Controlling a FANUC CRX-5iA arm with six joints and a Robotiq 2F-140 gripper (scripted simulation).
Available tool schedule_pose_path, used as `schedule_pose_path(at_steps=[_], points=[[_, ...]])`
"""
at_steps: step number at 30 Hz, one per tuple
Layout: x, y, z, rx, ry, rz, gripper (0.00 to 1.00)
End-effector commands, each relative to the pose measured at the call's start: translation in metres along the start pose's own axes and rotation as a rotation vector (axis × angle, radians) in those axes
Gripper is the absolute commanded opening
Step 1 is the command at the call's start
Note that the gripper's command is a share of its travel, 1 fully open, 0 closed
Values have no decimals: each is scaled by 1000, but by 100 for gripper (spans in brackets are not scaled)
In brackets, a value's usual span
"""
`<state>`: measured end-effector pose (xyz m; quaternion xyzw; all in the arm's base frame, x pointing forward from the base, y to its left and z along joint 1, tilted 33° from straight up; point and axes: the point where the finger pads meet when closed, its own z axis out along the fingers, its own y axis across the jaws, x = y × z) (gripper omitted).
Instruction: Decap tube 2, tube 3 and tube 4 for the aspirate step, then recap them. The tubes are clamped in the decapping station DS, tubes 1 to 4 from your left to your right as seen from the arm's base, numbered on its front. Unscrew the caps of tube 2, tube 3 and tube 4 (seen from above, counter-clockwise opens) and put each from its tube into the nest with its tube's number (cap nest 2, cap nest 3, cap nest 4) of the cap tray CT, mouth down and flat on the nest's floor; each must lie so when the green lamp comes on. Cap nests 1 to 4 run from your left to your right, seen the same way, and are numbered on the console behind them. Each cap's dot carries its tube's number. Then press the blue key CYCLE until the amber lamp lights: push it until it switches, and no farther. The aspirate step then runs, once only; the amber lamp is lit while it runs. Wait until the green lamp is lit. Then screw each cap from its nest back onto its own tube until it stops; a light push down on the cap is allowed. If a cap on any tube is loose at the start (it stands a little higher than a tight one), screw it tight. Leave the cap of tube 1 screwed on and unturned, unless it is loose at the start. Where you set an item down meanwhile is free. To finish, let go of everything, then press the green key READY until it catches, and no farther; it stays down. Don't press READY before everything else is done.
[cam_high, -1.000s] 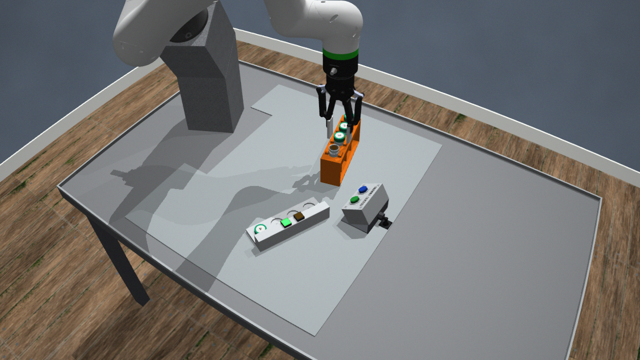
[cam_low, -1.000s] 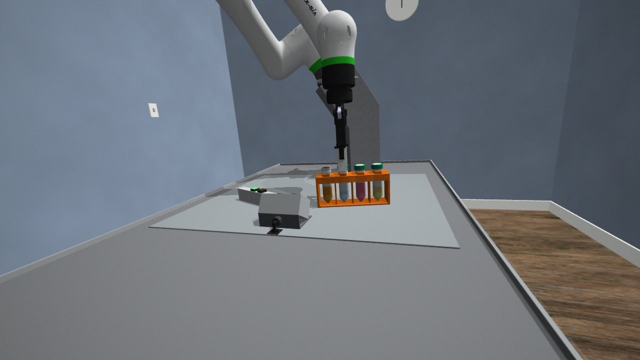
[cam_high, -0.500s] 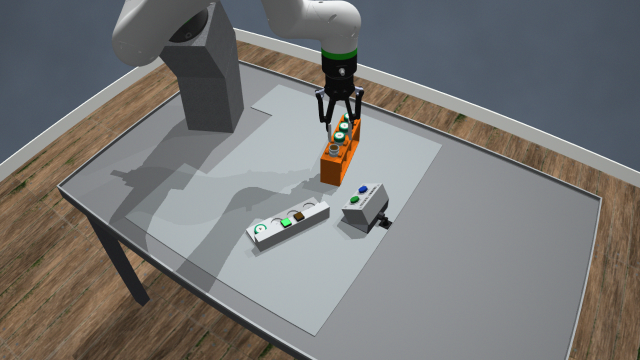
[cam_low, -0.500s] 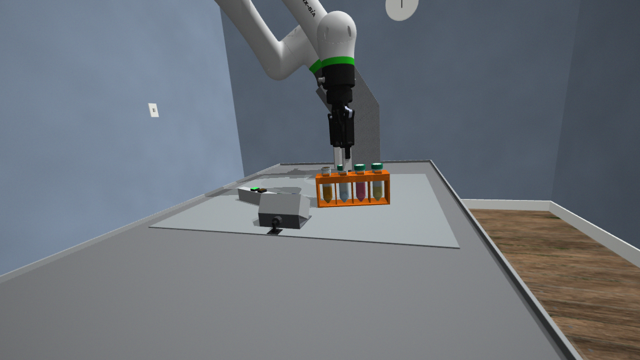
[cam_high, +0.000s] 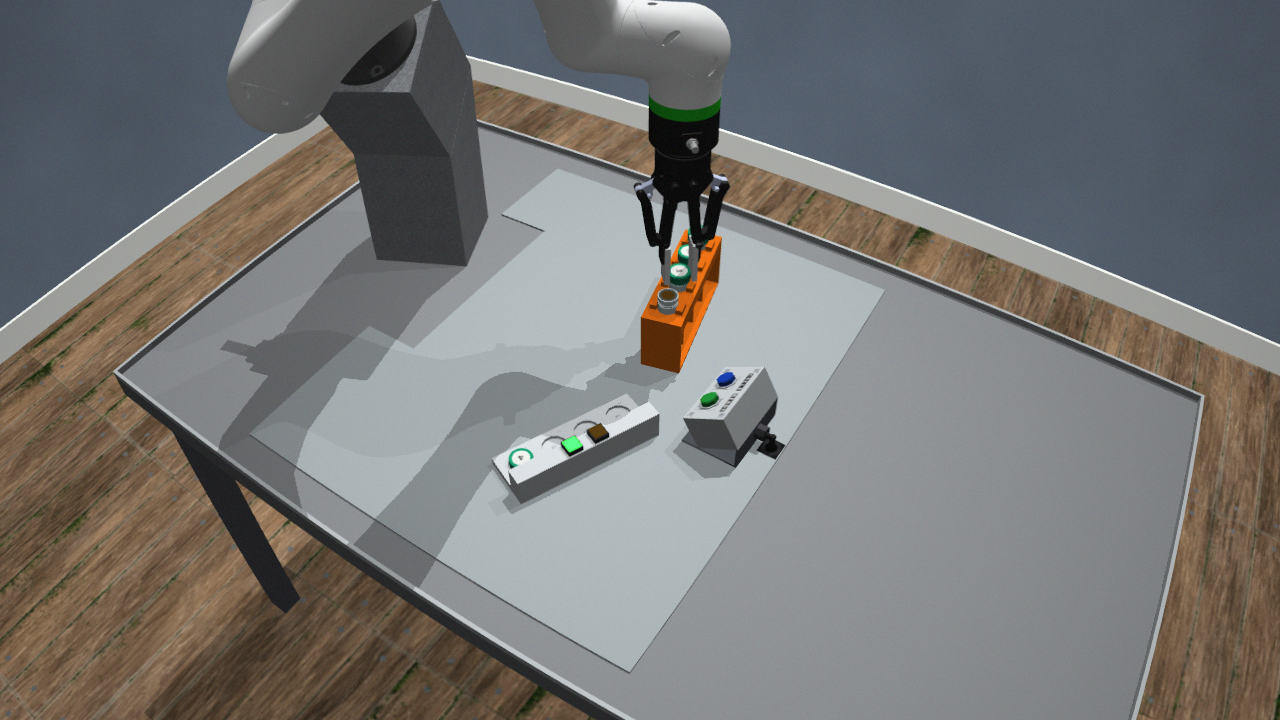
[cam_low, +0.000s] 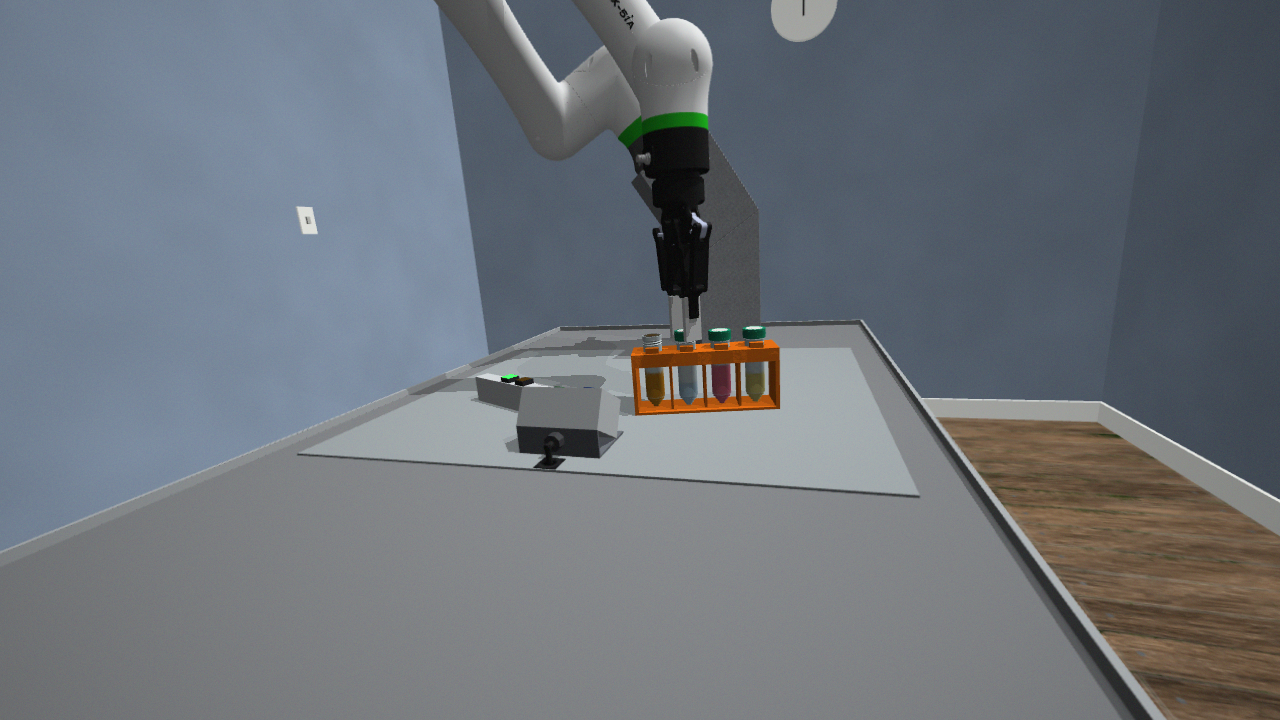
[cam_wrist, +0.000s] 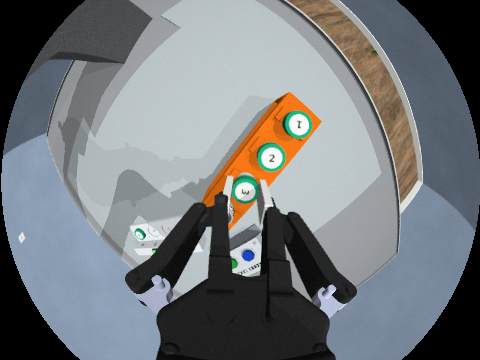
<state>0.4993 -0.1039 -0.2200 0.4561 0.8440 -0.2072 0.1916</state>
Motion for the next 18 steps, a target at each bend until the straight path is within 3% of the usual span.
schedule_pose_path(at_steps=[1, 5, 18], points=[[0, 0, 0, 1, 0, 0, 0], [0, 0, 0, 1, 0, 0, 0], [0, 0, 0, 2, 1, 636, 0]])
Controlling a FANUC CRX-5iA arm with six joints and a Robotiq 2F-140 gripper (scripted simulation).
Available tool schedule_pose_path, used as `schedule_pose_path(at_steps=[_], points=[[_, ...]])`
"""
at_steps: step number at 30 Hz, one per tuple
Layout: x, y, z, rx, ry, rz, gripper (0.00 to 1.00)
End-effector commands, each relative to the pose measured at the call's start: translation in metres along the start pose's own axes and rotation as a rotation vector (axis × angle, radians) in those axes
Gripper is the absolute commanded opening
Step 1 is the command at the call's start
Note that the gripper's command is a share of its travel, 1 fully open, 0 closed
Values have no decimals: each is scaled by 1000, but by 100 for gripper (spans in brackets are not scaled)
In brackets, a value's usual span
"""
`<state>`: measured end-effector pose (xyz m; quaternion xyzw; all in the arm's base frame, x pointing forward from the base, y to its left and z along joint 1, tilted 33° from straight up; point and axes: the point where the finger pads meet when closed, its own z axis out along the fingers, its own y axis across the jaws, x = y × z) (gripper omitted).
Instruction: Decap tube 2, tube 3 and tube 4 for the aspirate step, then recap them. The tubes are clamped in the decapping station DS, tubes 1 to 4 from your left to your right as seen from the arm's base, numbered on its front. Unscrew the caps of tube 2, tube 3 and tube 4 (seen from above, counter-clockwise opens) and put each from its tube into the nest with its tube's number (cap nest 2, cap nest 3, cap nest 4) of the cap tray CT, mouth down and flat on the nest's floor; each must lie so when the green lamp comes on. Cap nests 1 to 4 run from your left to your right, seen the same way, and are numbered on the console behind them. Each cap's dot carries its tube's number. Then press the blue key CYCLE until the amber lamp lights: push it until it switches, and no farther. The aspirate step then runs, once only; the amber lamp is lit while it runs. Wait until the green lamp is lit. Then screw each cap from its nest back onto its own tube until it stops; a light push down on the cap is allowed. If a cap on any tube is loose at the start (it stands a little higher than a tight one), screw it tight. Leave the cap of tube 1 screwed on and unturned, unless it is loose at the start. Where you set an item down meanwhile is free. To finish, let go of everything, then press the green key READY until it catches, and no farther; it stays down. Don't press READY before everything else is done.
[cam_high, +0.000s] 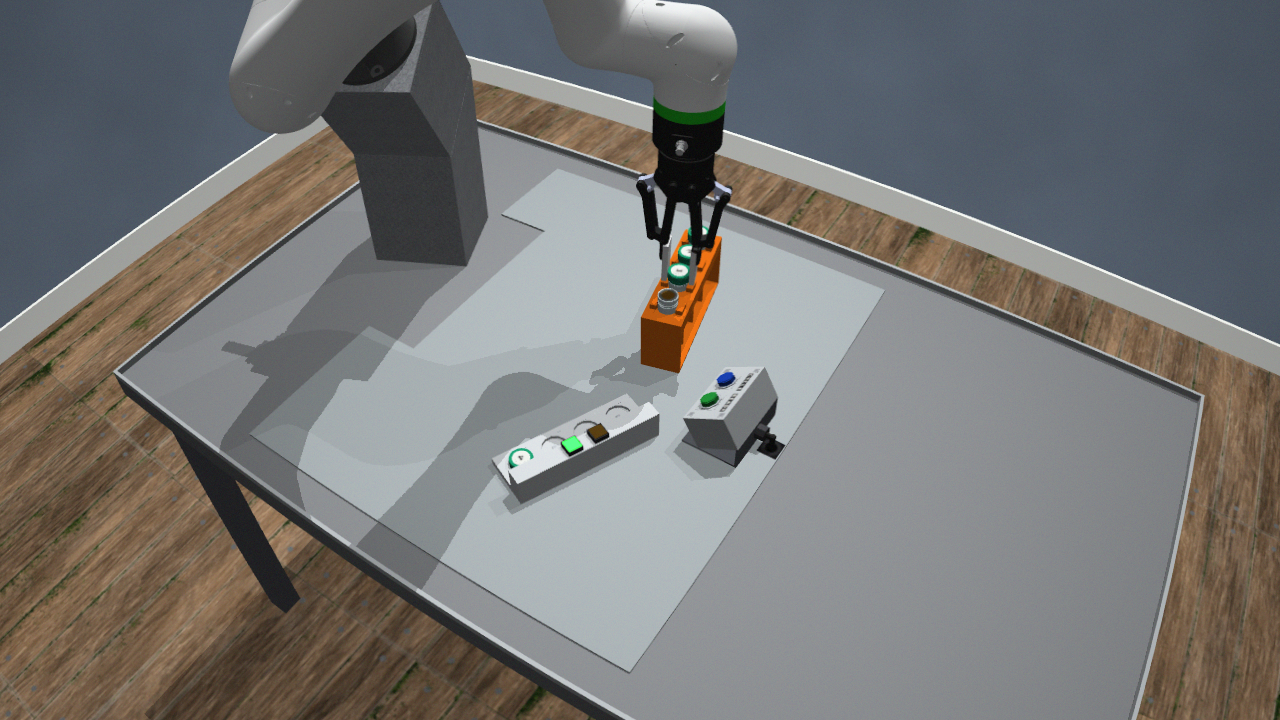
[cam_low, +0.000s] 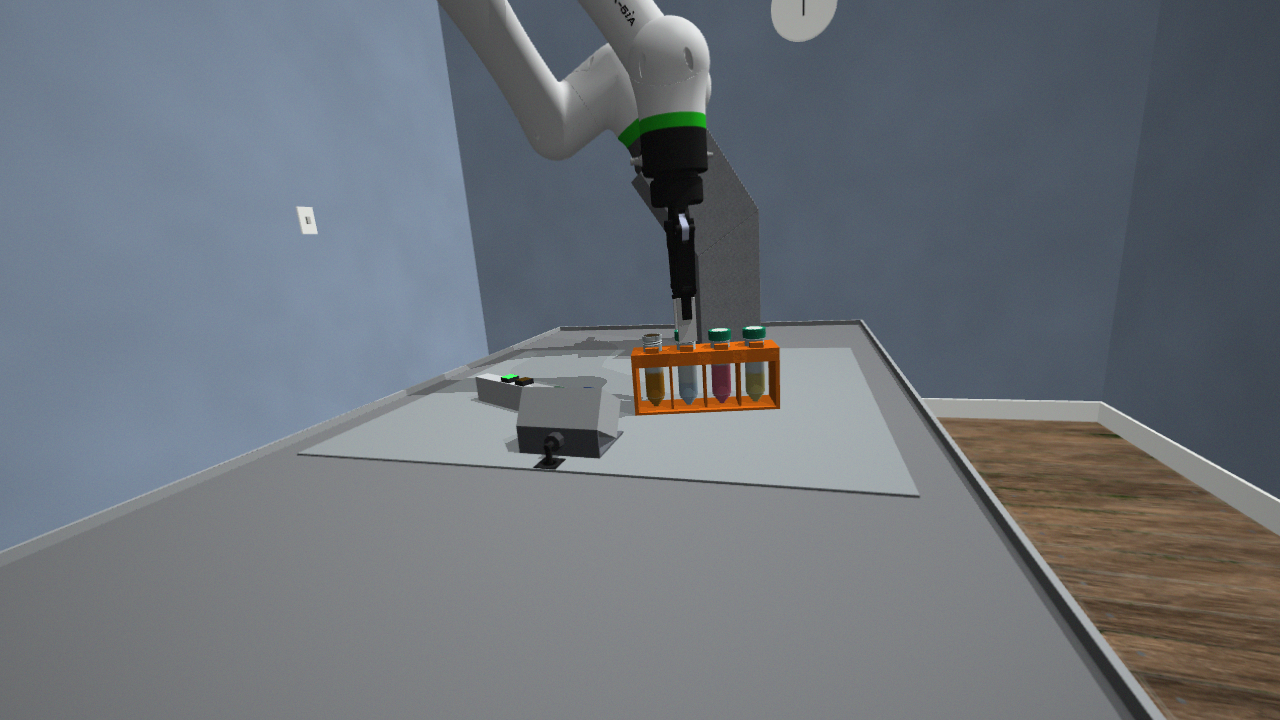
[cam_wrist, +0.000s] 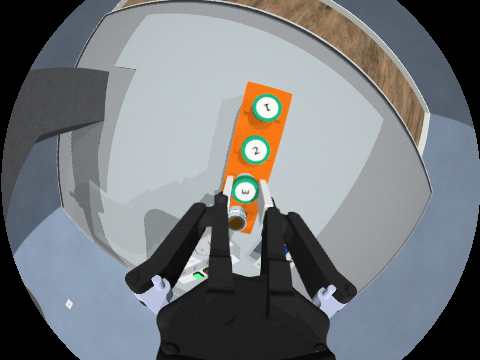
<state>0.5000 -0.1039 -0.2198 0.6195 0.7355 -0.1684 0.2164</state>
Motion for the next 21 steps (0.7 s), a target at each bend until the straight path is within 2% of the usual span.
schedule_pose_path(at_steps=[1, 3, 10, 20, 21], points=[[0, -1, 1, -23, -11, 278, 0], [0, -1, 1, -23, -11, 278, 0], [0, -1, 1, -25, -7, 634, 0], [0, -1, 1, -27, -8, 644, 0], [0, -1, 1, -27, -8, 644, 35]])
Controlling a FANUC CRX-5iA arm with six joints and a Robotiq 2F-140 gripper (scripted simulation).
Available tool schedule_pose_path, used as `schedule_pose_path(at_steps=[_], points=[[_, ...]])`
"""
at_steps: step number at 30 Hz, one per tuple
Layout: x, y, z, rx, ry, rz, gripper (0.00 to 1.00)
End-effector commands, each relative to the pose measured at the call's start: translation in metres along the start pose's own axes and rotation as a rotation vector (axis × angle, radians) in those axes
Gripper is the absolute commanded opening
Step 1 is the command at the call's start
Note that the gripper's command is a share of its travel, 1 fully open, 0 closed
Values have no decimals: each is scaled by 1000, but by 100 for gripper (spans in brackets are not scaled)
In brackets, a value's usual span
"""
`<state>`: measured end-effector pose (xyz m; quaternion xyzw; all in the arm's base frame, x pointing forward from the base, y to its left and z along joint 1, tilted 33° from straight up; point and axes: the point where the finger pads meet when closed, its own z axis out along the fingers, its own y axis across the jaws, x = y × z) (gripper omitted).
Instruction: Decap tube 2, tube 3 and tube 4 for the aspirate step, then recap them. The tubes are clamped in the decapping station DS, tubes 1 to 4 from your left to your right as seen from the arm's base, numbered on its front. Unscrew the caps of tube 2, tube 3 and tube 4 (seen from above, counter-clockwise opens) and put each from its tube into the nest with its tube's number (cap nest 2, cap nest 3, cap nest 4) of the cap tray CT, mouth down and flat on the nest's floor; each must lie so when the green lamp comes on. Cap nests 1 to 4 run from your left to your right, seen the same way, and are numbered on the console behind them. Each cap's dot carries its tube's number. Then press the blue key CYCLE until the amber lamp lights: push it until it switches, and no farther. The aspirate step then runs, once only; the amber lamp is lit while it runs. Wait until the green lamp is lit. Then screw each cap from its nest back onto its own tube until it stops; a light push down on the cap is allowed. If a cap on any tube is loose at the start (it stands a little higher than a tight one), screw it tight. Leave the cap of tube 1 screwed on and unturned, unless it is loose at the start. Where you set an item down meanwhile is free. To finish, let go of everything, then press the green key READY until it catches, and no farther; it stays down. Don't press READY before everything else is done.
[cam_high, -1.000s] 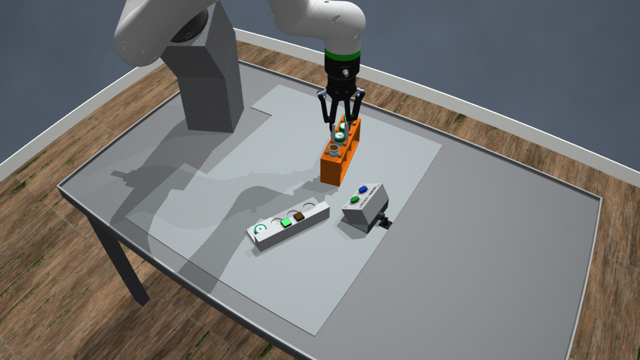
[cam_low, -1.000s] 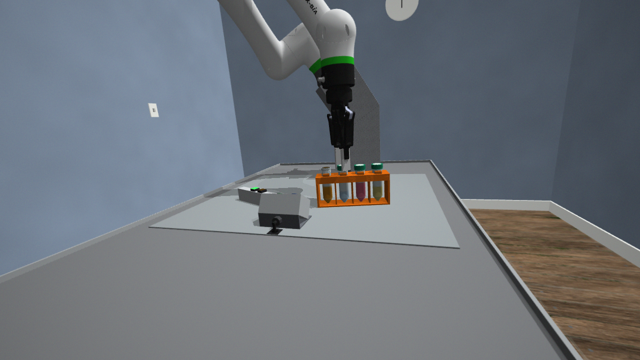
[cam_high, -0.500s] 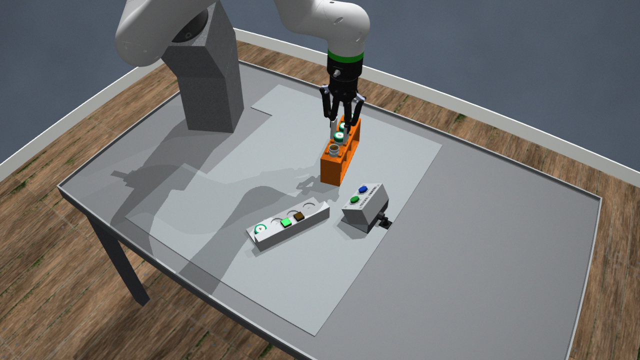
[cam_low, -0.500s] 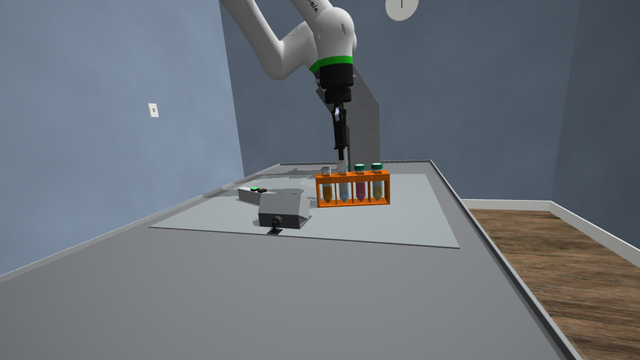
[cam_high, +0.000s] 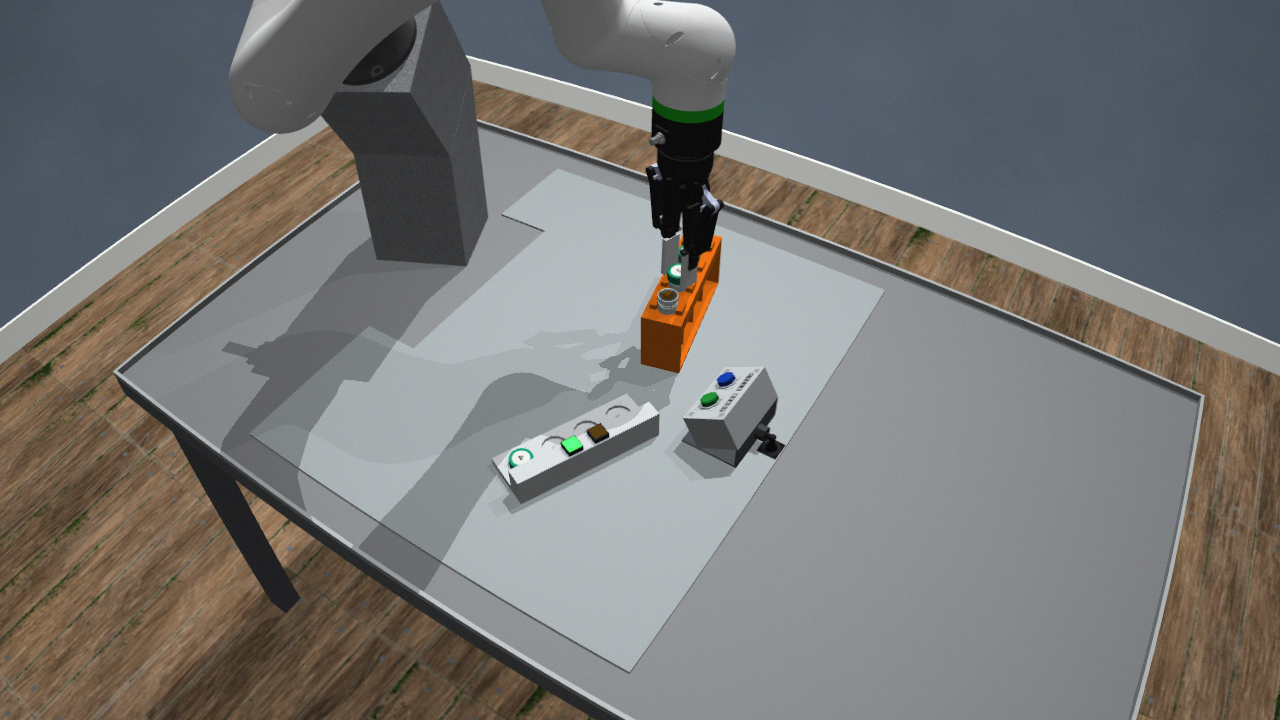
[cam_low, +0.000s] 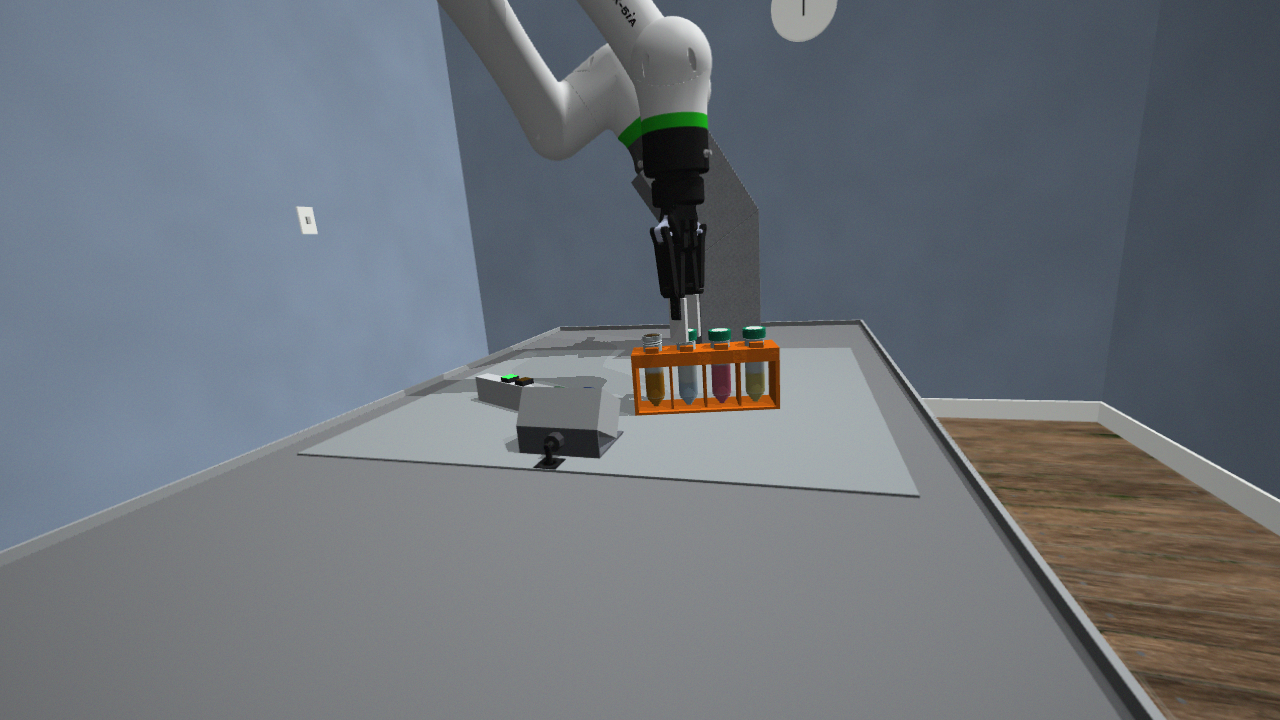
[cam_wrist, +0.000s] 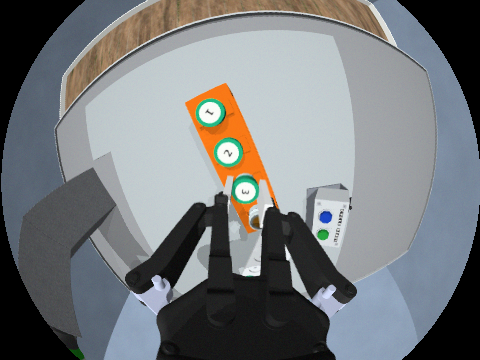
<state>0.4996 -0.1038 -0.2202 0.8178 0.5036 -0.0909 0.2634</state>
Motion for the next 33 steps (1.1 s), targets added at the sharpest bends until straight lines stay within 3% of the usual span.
schedule_pose_path(at_steps=[1, 10, 16, 31, 33], points=[[0, 0, 0, -17, 5, 5, 35], [0, 0, 0, -17, 5, 5, 35], [0, 0, 0, -18, 3, -155, 35], [0, 0, 0, -18, -2, -755, 35], [0, 0, 0, -18, -2, -755, 35]])
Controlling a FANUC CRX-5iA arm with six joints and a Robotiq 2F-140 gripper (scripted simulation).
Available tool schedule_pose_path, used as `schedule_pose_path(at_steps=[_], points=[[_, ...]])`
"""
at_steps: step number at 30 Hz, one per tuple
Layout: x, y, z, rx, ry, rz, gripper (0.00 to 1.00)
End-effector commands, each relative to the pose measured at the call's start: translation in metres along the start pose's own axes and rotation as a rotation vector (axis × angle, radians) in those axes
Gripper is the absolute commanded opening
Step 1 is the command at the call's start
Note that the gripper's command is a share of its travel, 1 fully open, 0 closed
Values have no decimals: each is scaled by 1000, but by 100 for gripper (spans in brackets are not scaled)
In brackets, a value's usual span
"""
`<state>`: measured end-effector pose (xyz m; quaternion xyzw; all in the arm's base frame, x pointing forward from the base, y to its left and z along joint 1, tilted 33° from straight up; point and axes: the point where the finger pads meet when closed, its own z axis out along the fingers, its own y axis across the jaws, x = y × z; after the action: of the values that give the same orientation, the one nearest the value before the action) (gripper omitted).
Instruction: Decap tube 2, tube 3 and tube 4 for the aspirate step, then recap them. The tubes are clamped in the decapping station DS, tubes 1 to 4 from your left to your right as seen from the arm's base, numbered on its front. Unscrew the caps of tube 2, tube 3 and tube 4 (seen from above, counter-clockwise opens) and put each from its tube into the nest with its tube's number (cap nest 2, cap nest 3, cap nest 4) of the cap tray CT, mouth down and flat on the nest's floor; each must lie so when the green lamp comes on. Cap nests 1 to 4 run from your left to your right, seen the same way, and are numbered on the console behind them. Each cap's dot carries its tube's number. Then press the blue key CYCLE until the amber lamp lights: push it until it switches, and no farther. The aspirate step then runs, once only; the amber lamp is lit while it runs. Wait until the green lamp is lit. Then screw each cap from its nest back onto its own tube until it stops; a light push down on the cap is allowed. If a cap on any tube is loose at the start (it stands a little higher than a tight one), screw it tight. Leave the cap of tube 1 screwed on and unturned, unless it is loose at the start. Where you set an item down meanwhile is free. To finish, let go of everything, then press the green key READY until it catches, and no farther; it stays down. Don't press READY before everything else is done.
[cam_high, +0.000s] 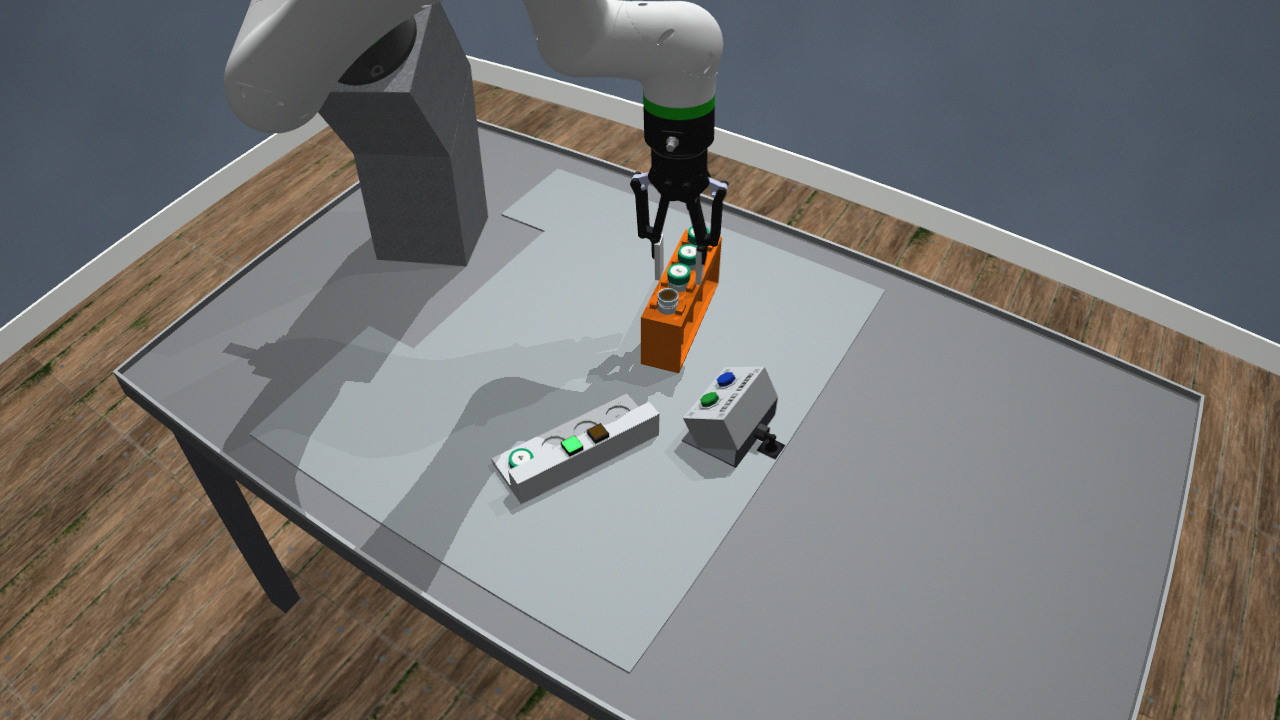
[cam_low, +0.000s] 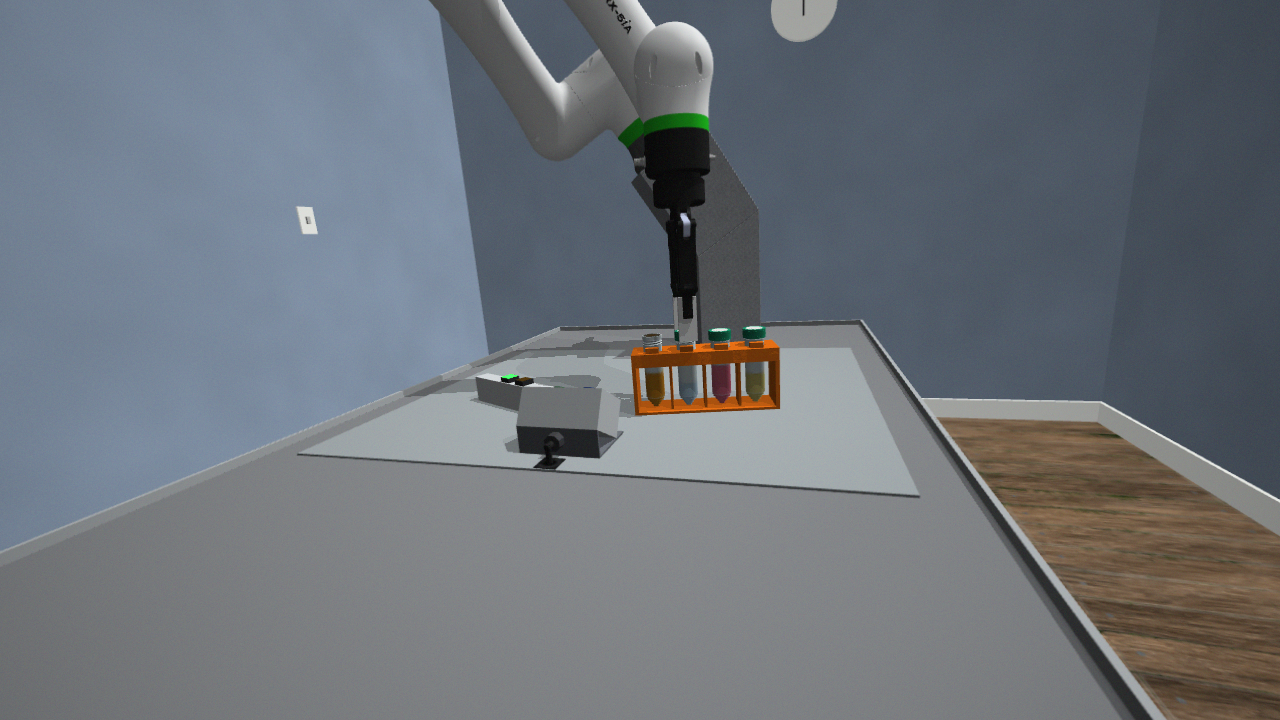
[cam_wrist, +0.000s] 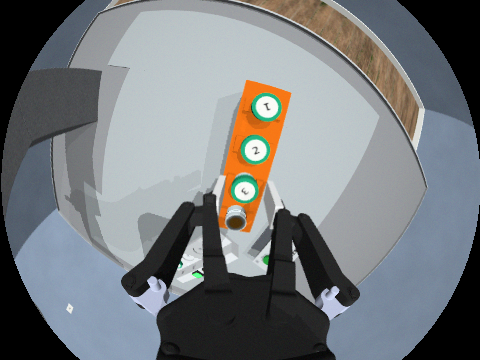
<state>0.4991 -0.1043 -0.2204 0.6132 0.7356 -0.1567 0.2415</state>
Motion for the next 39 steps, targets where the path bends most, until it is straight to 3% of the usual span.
schedule_pose_path(at_steps=[1, 7, 14, 15, 29, 39], points=[[0, 0, 0, 28, 11, -160, 35], [0, 0, 0, 26, 15, -400, 35], [0, 0, 0, 26, 15, -407, 35], [0, 0, 0, 26, 15, -407, 0], [0, 0, 0, 26, 15, -407, 0], [0, 0, 0, 29, 9, -7, 0]])
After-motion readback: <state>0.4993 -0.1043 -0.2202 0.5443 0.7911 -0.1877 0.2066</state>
